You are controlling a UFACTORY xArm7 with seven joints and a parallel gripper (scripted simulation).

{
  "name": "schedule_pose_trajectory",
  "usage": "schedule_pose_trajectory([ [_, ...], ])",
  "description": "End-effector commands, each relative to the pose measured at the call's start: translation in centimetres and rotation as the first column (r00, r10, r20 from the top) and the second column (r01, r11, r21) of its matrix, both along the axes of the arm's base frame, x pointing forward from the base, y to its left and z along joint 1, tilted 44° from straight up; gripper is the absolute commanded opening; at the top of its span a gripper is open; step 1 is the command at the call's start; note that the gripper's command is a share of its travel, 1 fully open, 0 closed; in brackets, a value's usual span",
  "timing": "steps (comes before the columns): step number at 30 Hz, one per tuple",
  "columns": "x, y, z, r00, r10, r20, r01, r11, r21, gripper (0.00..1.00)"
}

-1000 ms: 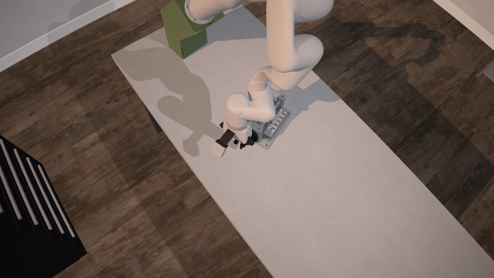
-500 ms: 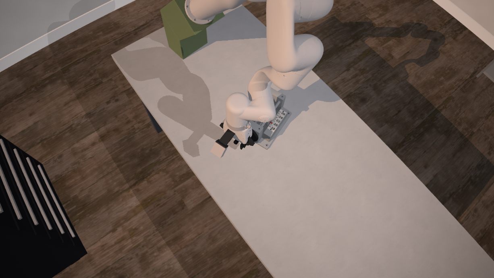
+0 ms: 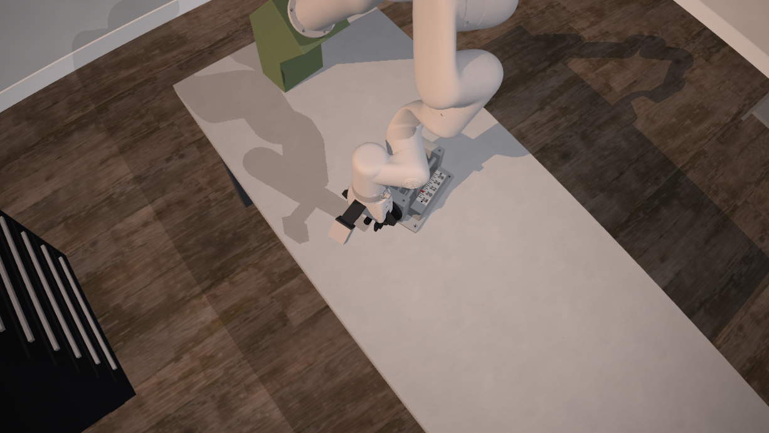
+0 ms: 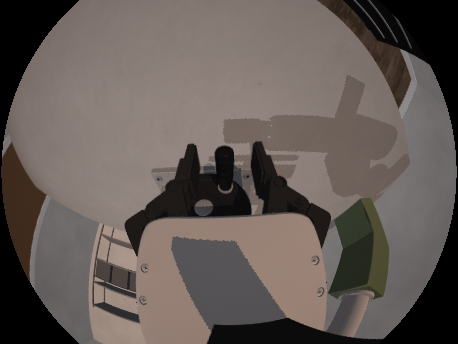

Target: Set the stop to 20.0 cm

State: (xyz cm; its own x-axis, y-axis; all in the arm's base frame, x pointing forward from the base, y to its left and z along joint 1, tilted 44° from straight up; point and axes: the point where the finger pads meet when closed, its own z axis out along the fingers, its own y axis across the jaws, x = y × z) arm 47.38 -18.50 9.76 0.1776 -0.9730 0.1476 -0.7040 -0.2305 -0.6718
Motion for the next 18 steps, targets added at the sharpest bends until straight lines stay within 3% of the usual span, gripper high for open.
schedule_pose_trajectory([
  [1, -1.4, -0.2, 1.6, 1.0, -0.002, 0.002, 0.002, 1.0, -0.001, 0.57],
  [5, -3.6, -0.2, 3.9, 1.0, -0.002, 0.002, 0.002, 1.0, -0.001, 0.57],
  [18, -6.4, -0.3, 6.9, 1.0, -0.002, 0.002, 0.002, 1.0, -0.001, 0.57],
])
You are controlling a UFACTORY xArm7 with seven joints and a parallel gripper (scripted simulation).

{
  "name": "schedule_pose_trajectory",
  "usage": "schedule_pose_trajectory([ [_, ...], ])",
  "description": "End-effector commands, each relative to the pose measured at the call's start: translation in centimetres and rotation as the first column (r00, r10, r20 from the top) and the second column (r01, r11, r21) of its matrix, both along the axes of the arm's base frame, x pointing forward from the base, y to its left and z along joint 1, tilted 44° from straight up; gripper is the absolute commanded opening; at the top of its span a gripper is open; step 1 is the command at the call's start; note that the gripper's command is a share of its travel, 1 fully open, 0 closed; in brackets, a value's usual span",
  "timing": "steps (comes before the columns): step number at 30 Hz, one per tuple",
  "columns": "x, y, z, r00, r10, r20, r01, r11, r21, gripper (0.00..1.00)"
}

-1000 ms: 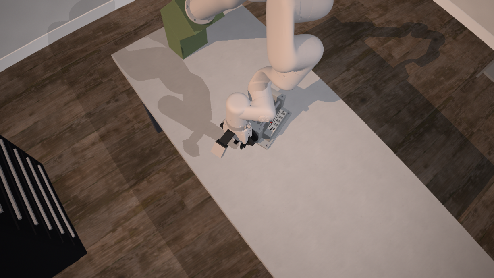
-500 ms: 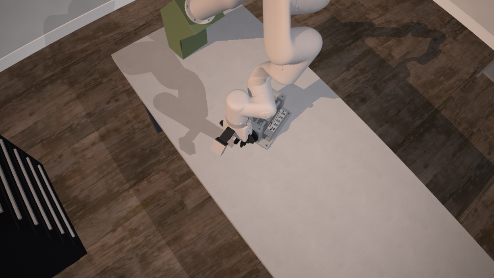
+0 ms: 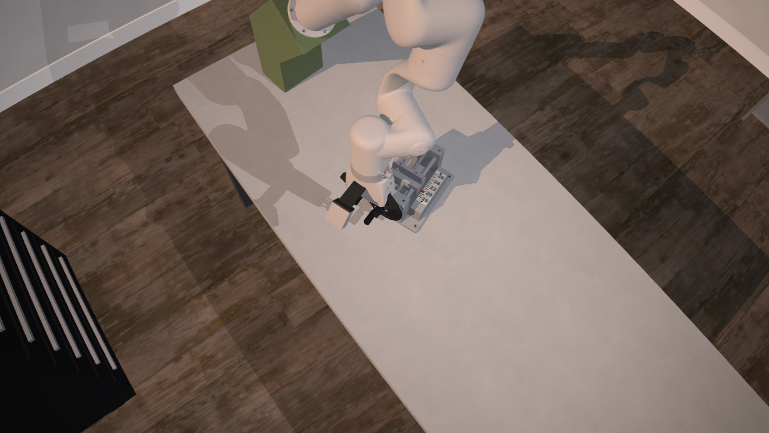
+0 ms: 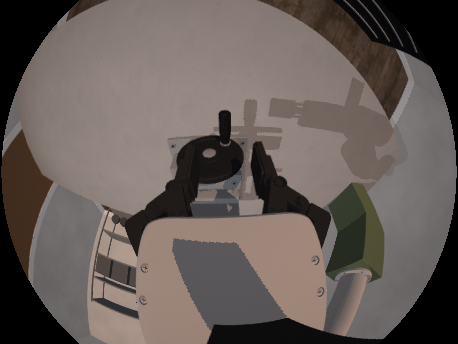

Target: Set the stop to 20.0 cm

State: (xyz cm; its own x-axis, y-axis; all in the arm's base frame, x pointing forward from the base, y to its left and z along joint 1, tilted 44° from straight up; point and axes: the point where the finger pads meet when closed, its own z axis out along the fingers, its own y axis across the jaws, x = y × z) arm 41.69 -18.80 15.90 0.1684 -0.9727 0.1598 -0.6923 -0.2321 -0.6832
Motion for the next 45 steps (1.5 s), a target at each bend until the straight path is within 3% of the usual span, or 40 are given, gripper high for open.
schedule_pose_trajectory([
  [1, -0.8, 0.0, 0.8, 1.0, 0.004, -0.017, -0.004, 1.0, 0.009, 0.57],
  [17, -0.8, 0.0, 0.8, 1.0, 0.004, -0.017, -0.004, 1.0, 0.009, 0.57],
  [30, -2.1, 0.1, 2.4, 1.0, 0.004, -0.017, -0.004, 1.0, 0.009, 0.57],
  [45, 3.0, 3.9, 7.3, 1.0, 0.004, -0.017, -0.004, 1.0, 0.009, 0.57],
])
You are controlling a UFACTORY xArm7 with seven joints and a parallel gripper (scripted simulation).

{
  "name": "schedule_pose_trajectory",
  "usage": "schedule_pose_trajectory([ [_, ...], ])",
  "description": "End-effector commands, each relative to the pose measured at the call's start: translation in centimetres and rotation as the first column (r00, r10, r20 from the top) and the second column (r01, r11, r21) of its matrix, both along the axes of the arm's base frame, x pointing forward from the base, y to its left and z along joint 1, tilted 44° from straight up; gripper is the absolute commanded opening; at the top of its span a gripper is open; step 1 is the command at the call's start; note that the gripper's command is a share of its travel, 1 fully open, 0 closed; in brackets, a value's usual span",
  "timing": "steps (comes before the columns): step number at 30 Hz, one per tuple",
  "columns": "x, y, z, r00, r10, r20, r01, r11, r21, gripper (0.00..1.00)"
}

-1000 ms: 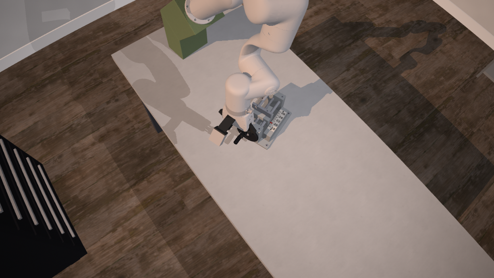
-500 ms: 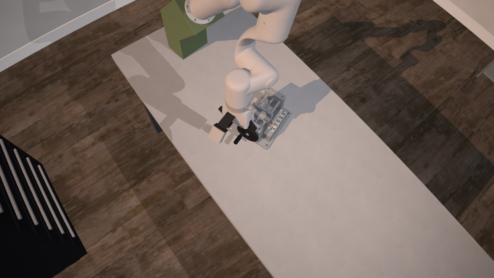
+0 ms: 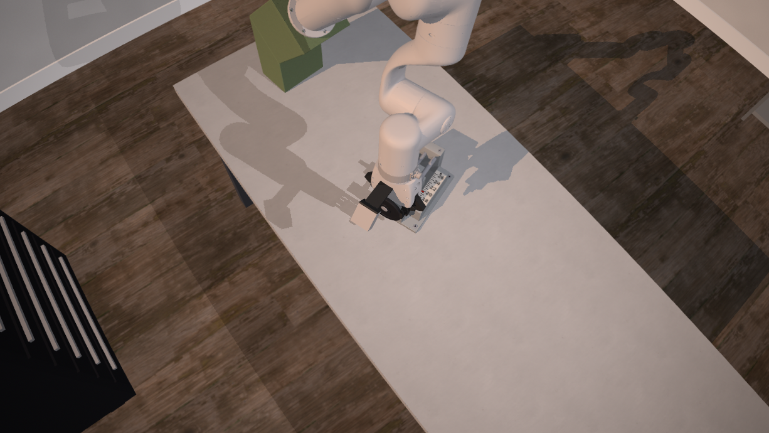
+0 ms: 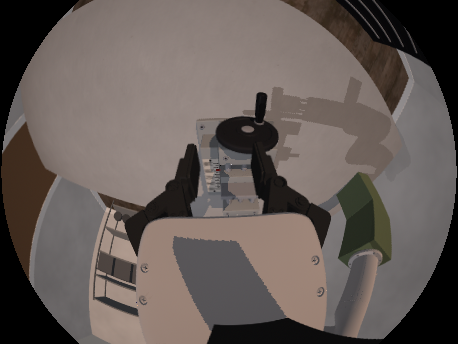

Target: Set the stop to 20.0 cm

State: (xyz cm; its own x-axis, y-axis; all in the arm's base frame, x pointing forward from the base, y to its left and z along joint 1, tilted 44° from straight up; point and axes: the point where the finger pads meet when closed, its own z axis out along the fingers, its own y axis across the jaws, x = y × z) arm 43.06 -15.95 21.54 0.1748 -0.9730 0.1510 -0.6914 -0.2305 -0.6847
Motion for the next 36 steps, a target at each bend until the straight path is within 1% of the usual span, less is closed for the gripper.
schedule_pose_trajectory([
  [1, 1.96, 1.23, 1.95, 1.0, -0.002, -0.016, 0.002, 1.0, 0.0, 0.57],
  [5, 2.47, 1.61, 2.44, 1.0, -0.002, -0.016, 0.002, 1.0, 0.0, 0.57],
  [36, 2.48, 1.62, 2.45, 1.0, -0.002, -0.016, 0.002, 1.0, 0.0, 0.57],
])
